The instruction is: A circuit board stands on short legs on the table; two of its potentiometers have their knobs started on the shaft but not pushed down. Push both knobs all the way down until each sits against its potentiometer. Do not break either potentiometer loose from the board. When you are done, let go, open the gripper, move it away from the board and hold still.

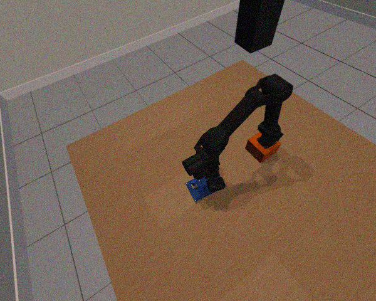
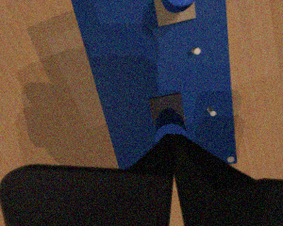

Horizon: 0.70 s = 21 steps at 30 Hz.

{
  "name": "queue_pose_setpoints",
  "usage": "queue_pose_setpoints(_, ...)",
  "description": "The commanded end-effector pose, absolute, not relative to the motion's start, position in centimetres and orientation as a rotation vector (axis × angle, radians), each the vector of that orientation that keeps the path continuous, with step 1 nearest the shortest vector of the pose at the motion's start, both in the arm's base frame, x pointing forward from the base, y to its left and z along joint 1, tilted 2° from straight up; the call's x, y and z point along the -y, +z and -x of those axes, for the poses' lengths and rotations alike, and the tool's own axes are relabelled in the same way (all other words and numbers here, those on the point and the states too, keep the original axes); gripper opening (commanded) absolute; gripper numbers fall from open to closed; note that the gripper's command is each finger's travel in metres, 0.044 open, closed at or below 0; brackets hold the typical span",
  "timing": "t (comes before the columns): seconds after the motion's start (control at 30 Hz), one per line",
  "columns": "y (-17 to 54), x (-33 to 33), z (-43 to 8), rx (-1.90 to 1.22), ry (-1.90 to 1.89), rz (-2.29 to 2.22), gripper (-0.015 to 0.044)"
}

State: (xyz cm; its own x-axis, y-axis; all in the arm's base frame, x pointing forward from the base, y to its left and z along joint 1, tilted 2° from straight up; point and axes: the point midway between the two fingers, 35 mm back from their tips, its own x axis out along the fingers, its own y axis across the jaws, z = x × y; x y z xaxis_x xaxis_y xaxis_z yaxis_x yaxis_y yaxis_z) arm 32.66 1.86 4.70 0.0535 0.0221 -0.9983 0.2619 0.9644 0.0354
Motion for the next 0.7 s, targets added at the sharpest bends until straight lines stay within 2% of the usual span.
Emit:
queue_pose_setpoints(0.0, 4.55, -1.93, -32.67, -1.511, -0.179, -0.229, 0.0)
queue_pose_setpoints(0.67, 4.33, -1.93, -32.68, -1.511, -0.179, -0.229, 0.0)
